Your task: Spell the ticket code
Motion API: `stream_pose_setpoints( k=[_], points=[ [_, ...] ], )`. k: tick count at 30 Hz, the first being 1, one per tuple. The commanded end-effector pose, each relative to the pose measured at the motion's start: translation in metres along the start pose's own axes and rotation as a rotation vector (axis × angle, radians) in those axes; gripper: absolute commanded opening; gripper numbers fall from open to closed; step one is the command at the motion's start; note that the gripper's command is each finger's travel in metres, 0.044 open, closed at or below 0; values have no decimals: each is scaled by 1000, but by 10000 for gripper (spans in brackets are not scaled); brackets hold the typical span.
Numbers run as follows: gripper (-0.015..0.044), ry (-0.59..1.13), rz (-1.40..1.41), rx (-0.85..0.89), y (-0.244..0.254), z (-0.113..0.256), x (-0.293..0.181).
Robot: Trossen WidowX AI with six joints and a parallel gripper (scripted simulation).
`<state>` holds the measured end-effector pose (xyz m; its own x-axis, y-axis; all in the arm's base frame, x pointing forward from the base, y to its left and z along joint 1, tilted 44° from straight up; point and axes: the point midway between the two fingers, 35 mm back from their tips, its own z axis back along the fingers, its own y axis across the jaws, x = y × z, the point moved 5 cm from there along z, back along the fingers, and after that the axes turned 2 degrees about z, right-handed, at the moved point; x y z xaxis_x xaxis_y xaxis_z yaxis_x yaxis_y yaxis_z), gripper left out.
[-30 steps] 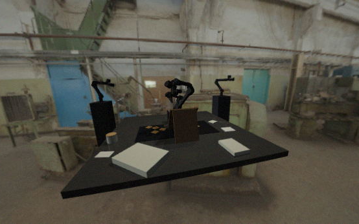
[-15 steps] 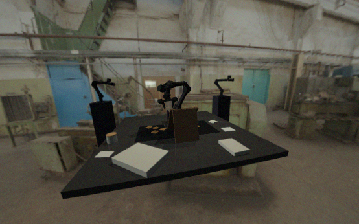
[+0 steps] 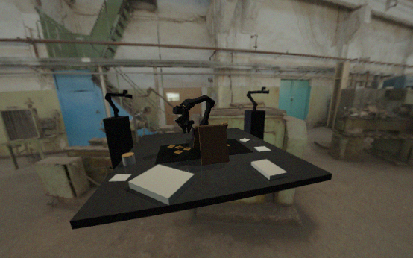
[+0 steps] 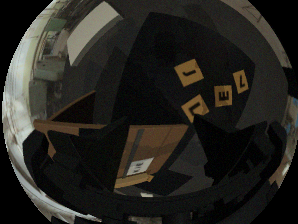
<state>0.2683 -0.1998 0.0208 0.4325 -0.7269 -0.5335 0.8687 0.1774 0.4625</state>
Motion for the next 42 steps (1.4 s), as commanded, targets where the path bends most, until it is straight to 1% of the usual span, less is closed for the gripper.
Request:
stream_pose_setpoints(
  k=[1, 11, 27, 30, 33, 42],
  points=[
    [340, 20, -604, -138, -27, -54, 35],
    [340, -23, -1099, -263, -51, -103, 56],
    [340, -25, -1109, -265, -51, -104, 57],
    [340, -25, -1109, -265, -53, -115, 56],
    [340, -23, -1109, -265, -58, -134, 54],
    [340, -23, -1109, -265, -60, -136, 54]
  ],
)
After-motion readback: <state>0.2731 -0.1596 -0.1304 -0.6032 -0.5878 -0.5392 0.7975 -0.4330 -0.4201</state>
